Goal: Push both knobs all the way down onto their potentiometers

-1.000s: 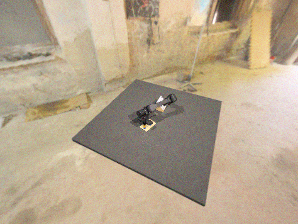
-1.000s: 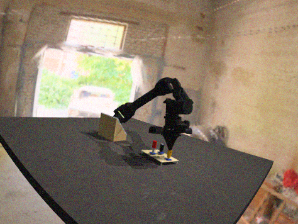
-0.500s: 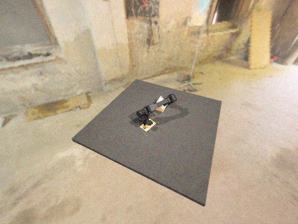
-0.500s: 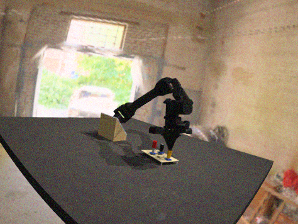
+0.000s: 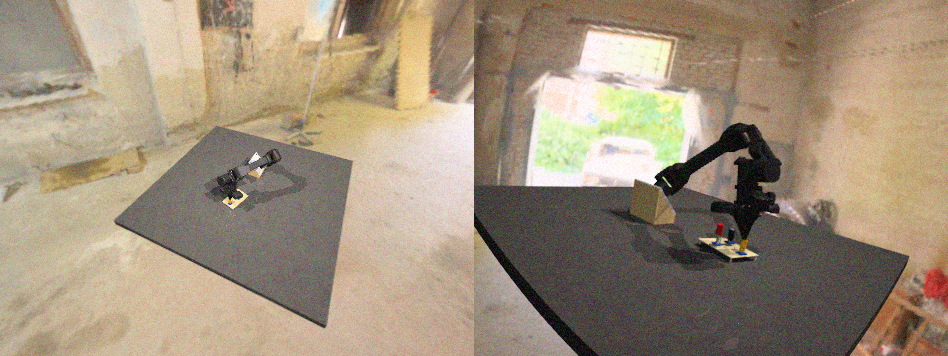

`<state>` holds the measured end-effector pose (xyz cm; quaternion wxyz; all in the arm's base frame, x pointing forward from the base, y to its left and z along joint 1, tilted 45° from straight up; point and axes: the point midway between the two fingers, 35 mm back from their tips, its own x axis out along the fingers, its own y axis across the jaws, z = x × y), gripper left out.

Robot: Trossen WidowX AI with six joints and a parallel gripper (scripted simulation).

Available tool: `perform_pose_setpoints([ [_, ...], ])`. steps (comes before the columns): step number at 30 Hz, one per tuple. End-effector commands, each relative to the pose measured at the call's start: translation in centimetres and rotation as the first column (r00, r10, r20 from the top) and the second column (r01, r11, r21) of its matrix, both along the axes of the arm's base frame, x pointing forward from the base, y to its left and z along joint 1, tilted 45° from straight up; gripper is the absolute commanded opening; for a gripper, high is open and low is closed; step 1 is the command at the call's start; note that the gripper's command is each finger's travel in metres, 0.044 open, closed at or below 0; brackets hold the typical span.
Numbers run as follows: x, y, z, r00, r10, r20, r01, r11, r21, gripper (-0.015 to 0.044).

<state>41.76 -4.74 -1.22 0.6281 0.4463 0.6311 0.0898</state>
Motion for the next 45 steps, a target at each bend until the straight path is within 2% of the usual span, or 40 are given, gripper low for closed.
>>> perform_pose_setpoints([
  [1,0.4,2.3,-1.7,0.999,0.051,-0.008,-0.051,0.999,0.007,0.0],
  [20,0.4,2.3,-1.7,0.999,0.051,-0.008,-0.051,0.999,0.007,0.0],
  [45,0.4,-0.5,1.1,0.999,0.051,-0.009,-0.051,0.999,0.005,0.0],
])
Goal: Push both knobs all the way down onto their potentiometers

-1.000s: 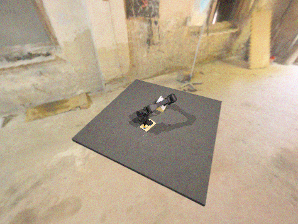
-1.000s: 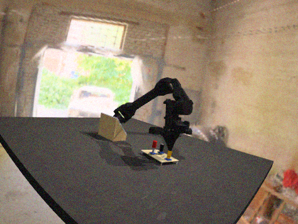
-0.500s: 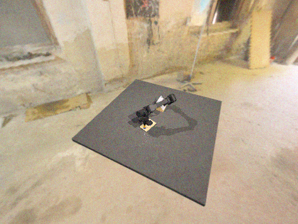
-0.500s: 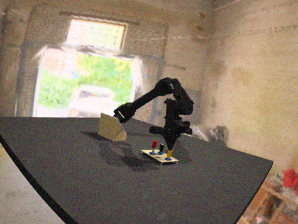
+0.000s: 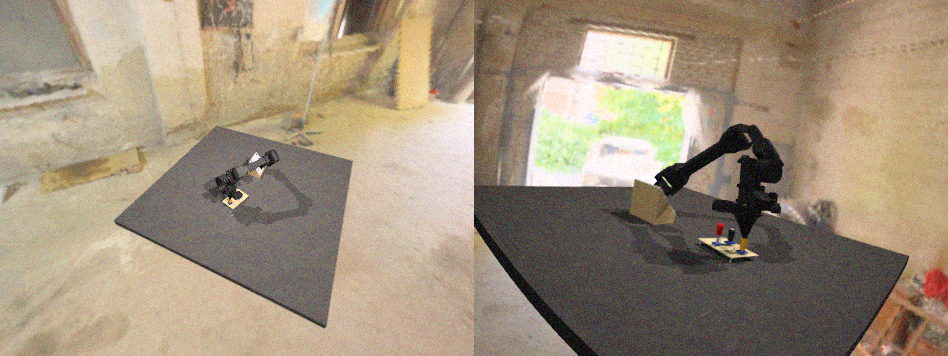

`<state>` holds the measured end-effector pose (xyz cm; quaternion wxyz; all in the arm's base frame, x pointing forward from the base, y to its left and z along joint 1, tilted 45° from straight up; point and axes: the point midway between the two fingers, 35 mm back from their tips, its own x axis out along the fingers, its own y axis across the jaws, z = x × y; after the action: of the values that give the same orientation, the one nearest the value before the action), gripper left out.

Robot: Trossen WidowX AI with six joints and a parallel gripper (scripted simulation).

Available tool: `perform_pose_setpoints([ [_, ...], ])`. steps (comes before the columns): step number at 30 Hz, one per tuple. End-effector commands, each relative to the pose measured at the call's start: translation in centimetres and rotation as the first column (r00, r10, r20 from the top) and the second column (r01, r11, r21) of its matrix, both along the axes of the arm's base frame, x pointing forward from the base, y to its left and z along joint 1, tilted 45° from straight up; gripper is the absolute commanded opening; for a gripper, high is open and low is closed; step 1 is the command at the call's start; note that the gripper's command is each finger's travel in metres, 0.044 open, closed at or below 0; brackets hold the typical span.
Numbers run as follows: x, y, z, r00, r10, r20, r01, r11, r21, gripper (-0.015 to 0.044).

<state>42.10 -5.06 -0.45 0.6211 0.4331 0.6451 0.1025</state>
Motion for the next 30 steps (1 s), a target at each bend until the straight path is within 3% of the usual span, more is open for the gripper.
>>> perform_pose_setpoints([
  [1,0.1,-0.3,0.4,1.0,0.005,0.004,-0.005,1.0,0.001,0.0],
  [9,0.0,-1.0,1.1,1.0,0.005,0.004,-0.005,1.0,0.001,0.0],
  [18,-0.2,-0.6,0.9,1.0,0.008,-0.003,-0.008,1.0,0.004,0.0236],
  [25,-7.7,-2.4,2.7,1.0,0.004,-0.006,-0.004,1.0,-0.007,0.042],
  [30,-14.1,-2.3,3.6,1.0,0.003,-0.008,-0.003,1.0,-0.006,0.044],
])
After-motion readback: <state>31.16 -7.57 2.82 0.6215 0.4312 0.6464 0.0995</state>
